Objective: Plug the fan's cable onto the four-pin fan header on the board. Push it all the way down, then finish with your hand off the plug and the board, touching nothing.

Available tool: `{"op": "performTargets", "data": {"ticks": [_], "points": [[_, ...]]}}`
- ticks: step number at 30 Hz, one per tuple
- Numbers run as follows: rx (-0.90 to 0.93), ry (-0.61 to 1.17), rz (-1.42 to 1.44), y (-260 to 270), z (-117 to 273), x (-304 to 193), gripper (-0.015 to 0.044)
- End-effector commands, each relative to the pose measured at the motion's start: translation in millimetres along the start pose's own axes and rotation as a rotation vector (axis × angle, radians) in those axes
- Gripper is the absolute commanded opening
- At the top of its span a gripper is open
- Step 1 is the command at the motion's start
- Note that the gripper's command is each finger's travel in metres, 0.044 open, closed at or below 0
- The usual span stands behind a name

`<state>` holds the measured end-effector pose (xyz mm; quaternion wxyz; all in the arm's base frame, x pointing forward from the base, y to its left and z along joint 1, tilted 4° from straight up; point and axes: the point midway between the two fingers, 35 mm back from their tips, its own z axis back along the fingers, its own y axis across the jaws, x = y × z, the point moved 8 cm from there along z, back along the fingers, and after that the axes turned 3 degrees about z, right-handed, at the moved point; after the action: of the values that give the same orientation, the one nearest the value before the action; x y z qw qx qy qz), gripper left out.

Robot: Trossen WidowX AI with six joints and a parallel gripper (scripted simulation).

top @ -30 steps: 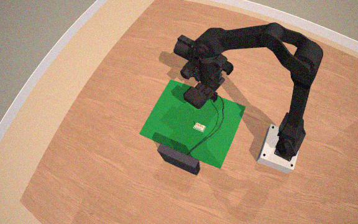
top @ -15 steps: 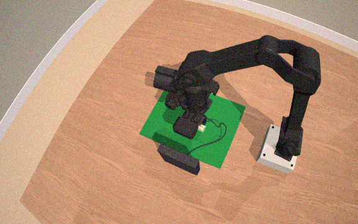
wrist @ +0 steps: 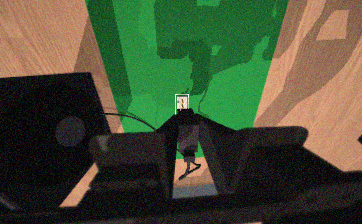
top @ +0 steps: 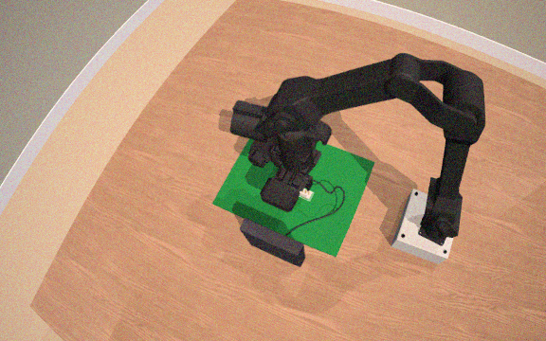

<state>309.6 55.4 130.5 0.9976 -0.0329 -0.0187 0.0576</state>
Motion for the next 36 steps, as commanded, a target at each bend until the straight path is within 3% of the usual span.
{"op": "performTargets", "data": {"ticks": [1,11,36], "points": [[-0.002,0.001,-0.008,0,0,4,0.0000],[-0.002,0.001,-0.009,-1,-22,4,0.0000],[-0.002,0.002,0.002,-1,-22,-1,0.0000]]}}
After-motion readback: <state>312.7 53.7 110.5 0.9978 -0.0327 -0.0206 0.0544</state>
